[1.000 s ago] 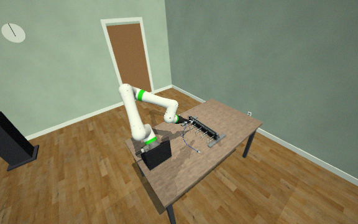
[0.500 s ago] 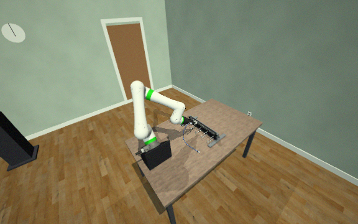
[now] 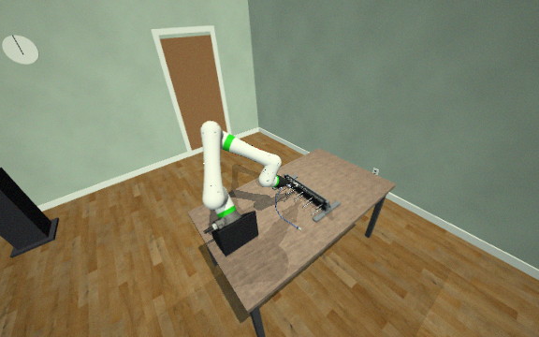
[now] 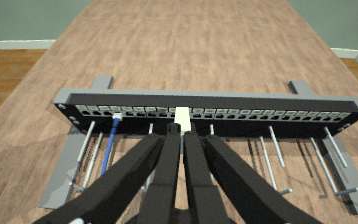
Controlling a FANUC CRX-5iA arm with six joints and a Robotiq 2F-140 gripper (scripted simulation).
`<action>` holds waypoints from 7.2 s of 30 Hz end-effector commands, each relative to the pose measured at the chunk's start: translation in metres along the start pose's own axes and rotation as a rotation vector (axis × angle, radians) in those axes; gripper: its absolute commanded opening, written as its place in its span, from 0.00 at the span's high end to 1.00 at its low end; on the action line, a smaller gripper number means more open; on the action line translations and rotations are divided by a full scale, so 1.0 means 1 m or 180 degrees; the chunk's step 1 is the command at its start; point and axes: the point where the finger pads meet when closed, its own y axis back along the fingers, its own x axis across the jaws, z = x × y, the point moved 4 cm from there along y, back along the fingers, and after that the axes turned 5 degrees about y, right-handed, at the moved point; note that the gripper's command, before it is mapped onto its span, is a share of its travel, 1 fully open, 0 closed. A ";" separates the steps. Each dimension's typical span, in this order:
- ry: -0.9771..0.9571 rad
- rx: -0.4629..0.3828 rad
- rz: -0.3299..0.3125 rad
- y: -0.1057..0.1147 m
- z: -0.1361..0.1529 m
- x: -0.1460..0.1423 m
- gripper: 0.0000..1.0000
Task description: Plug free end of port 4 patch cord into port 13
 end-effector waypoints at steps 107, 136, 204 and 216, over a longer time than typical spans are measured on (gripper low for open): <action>0.0001 0.0001 0.0001 0.140 0.008 0.100 1.00; 0.0001 0.0001 0.0001 0.013 0.008 0.100 1.00; 0.0001 0.0001 0.0001 0.056 0.008 0.100 1.00; 0.0001 0.0001 0.0001 0.128 0.008 0.100 1.00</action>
